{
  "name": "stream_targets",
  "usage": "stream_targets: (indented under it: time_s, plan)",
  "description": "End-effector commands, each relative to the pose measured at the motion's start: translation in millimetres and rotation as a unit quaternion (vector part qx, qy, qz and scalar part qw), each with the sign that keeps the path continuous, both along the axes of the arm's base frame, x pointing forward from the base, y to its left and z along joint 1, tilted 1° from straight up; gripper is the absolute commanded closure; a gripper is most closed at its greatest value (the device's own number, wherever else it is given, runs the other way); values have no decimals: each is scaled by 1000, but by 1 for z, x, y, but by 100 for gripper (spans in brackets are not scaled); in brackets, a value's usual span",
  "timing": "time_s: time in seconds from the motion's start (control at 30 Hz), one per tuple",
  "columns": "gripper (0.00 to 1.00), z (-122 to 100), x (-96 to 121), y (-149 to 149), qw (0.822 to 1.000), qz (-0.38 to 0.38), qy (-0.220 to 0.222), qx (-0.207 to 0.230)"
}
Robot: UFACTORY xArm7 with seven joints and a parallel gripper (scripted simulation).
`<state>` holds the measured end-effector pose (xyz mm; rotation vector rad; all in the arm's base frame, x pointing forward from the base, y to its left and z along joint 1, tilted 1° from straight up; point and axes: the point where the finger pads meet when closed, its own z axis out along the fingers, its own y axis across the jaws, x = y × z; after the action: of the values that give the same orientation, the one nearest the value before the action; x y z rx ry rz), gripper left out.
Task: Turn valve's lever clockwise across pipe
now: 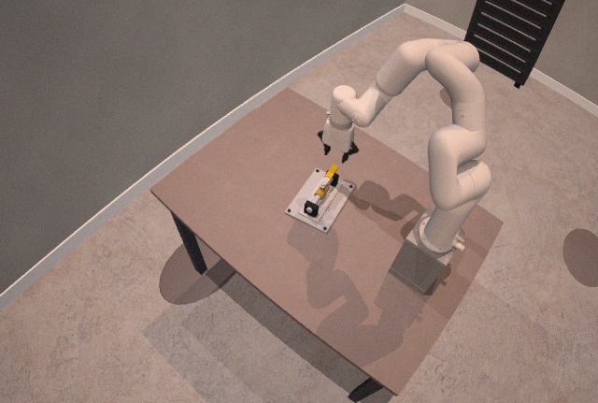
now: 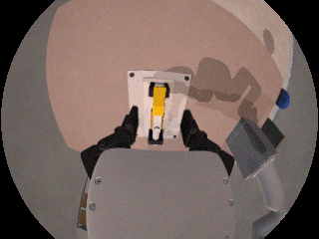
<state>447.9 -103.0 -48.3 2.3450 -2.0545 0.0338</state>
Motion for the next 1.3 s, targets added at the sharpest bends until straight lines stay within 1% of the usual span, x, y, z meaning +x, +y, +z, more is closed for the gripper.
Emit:
stream_targets:
  time_s: [0.0,0.27,0.5,0.57,1.03,1.27]
  plan:
    - [32,1,2,0,1000,1,-2,0]
    - [32,-3,2,-1,1000,9,1,7]
    - [32,-17,1,-1,1000,9,1,7]
    - [32,-17,1,-1,1000,9,1,7]
    - [32,-44,1,-2,1000,9,1,7]
    - [32,-51,1,-2,1000,9,1,7]
